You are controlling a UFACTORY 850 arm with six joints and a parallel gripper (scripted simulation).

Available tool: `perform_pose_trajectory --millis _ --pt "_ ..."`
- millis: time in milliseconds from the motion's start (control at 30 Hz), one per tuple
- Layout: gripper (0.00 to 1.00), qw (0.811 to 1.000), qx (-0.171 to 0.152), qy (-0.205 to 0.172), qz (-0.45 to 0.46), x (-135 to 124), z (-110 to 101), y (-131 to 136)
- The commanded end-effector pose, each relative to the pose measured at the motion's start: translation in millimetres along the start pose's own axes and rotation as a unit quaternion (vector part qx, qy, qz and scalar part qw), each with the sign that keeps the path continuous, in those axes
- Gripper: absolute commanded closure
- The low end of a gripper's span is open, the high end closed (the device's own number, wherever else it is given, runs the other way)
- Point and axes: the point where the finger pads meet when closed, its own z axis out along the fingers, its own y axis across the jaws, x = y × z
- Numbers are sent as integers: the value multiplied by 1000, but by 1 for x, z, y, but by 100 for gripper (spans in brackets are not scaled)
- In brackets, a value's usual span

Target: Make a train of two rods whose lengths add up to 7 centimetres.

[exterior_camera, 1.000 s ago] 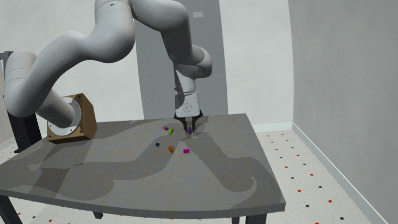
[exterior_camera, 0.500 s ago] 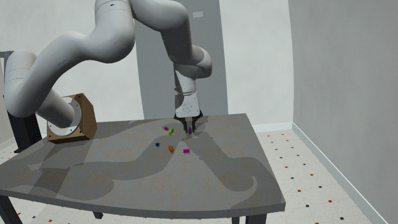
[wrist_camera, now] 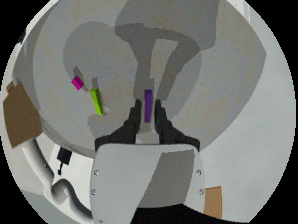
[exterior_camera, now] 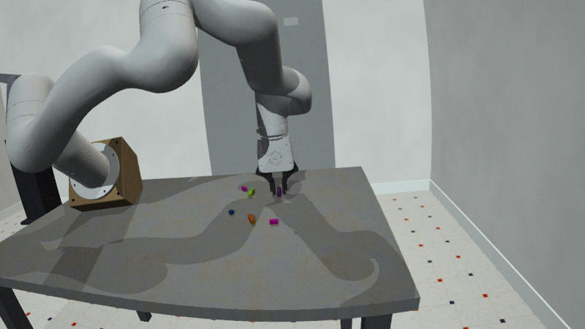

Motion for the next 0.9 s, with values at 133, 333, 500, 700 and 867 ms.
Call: perform_pose_trajectory --millis 133,333,500,700,867 --pt "76 1000 -1 0 0 0 -1 1" --pt "96 1000 -1 0 0 0 -1 1" --pt "96 1000 -1 0 0 0 -1 1" --pt "96 1000 -1 0 0 0 -1 1" --pt "96 1000 -1 0 0 0 -1 1"
